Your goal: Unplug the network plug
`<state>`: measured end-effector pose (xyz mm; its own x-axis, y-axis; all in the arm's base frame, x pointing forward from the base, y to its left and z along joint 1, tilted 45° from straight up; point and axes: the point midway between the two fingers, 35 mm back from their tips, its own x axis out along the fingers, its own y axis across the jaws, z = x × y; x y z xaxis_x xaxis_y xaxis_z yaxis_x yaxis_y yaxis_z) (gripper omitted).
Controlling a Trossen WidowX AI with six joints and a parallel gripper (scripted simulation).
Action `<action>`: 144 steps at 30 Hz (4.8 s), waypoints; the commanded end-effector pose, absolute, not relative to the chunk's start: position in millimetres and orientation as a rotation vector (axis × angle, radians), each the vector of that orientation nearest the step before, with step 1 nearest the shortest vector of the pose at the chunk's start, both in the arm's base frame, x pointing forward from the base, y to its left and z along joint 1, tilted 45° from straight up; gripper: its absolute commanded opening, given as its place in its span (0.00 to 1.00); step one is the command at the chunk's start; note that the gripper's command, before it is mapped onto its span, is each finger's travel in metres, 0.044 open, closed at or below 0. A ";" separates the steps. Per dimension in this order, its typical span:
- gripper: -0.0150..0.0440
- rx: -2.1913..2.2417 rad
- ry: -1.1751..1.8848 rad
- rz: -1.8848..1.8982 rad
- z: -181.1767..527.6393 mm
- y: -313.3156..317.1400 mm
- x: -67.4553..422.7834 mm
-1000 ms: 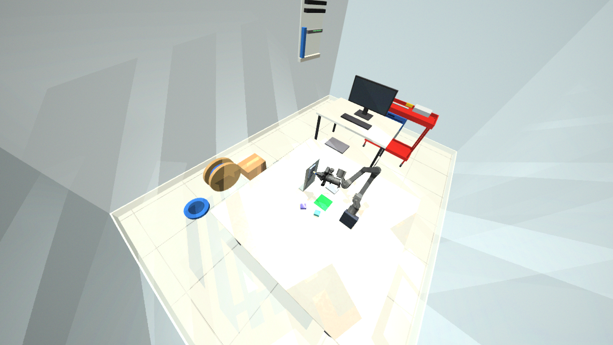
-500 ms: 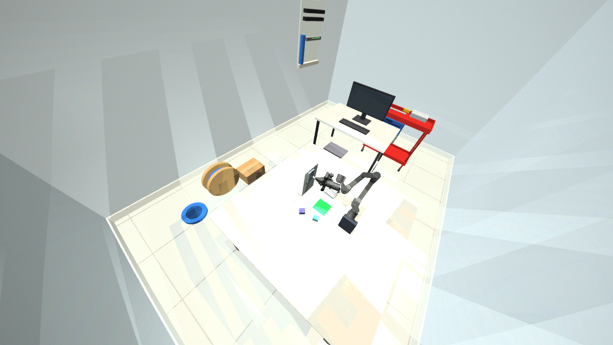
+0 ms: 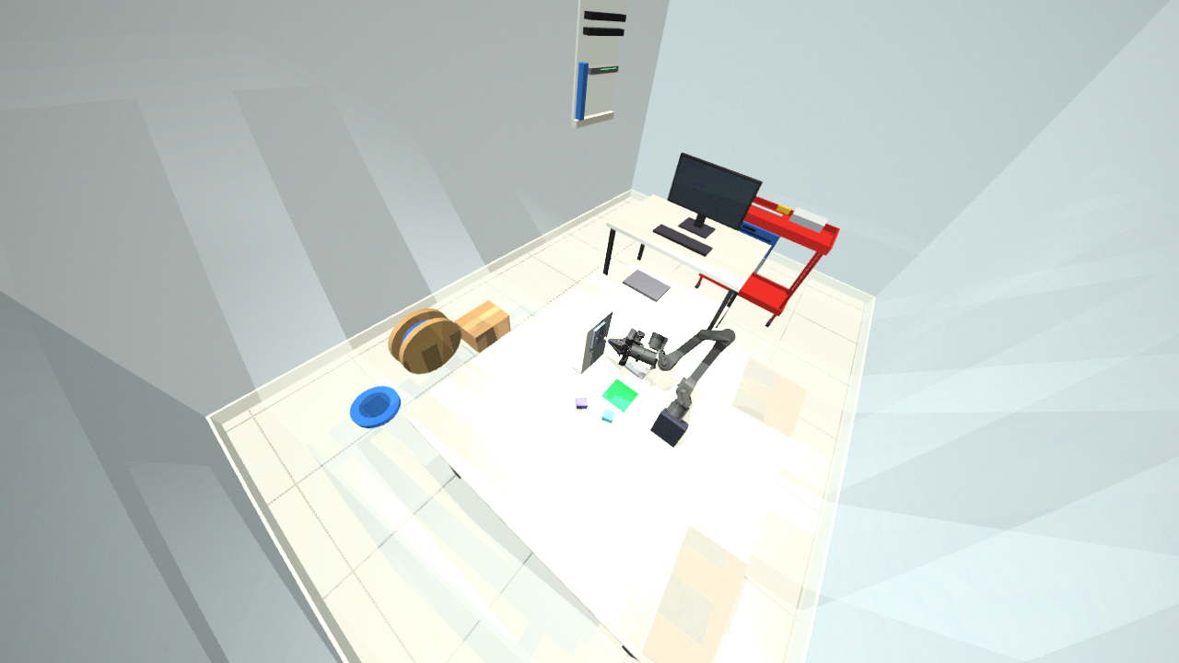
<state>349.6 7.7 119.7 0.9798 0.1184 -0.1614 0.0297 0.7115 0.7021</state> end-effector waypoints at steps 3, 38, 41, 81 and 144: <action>0.25 0.782 0.205 0.048 118.7 7.8 345.6; 0.25 0.782 0.206 0.048 120.5 6.6 331.1; 0.25 0.782 0.206 0.048 120.6 6.5 329.9; 0.25 0.783 0.205 0.044 132.3 19.2 318.4; 0.25 0.811 0.390 -0.885 4.2 -7.6 236.0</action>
<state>242.1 -2.3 7.5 0.6189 -0.4809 -0.6210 0.7854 0.3876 0.4826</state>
